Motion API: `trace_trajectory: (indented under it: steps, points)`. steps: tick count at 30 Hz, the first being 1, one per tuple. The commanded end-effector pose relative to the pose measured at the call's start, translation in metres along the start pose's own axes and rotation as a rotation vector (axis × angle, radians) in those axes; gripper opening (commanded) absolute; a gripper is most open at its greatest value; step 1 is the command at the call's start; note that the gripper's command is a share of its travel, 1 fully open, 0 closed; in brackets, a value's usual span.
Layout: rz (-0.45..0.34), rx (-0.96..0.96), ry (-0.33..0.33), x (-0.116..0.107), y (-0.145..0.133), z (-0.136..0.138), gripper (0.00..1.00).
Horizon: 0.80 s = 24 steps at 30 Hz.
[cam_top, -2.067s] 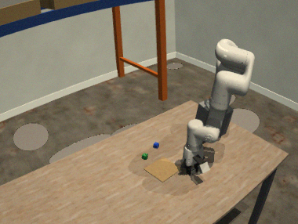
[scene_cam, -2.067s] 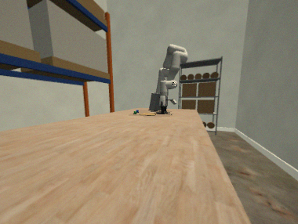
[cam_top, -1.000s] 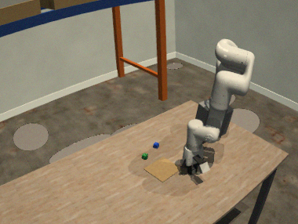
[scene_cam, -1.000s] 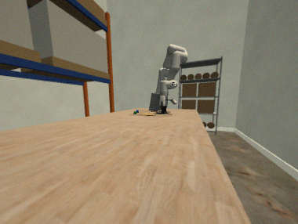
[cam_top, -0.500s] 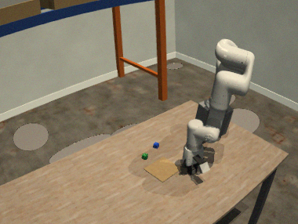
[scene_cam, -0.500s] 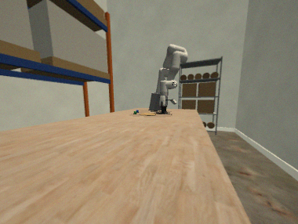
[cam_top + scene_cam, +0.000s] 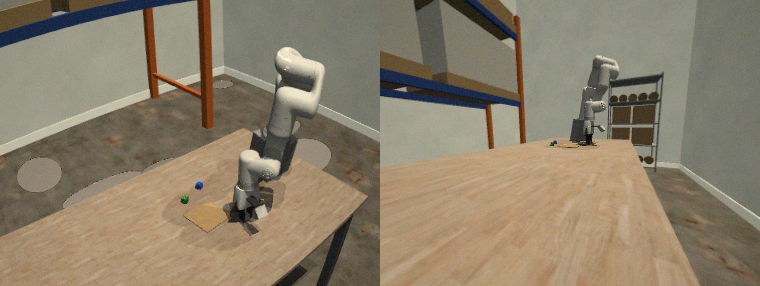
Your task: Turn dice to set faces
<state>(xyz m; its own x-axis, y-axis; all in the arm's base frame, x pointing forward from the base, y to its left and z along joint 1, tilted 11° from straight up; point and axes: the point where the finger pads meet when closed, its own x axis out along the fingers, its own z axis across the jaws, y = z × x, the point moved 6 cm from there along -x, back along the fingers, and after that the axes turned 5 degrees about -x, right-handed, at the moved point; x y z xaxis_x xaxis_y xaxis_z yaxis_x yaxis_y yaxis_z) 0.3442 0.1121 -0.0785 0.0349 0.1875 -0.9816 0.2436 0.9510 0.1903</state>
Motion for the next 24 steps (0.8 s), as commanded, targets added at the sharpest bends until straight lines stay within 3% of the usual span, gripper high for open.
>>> trace_trajectory:
  steps: [1, 9, 18, 24]
  points:
    - [0.001, 0.000, -0.001, -0.017, 0.001, 0.001, 0.21]
    - [0.001, 0.000, -0.001, -0.064, 0.001, 0.001, 0.21]
    - [0.001, 0.000, -0.001, -0.087, 0.001, 0.001, 0.21]
    - [0.001, 0.000, -0.001, -0.090, 0.001, 0.001, 0.21]
